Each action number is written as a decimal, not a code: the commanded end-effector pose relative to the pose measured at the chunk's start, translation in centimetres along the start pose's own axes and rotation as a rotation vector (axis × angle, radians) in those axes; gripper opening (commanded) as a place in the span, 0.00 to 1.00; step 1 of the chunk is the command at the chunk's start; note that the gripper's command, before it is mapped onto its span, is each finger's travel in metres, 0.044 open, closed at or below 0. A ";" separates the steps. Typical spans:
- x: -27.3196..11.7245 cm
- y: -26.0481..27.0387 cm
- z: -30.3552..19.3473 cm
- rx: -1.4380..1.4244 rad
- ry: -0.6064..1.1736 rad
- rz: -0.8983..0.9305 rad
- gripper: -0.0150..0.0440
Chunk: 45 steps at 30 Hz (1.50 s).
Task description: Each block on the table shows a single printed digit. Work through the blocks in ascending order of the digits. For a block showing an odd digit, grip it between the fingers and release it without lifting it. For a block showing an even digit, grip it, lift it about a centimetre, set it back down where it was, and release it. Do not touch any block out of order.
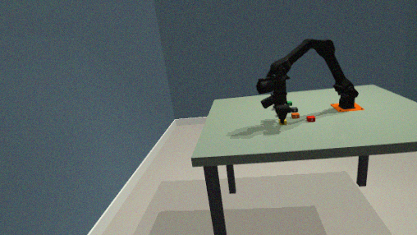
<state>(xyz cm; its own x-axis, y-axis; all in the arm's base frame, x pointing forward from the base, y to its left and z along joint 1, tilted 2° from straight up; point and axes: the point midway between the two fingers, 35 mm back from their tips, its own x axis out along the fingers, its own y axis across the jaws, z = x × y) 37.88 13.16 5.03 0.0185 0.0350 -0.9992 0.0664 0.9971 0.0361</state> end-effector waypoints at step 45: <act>-1.1 0.0 0.0 0.004 -0.001 0.000 0.46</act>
<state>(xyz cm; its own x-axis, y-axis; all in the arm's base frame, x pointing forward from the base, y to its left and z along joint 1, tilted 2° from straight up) 37.88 13.15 6.28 0.0170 0.0344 -0.9993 0.0668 0.9971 0.0355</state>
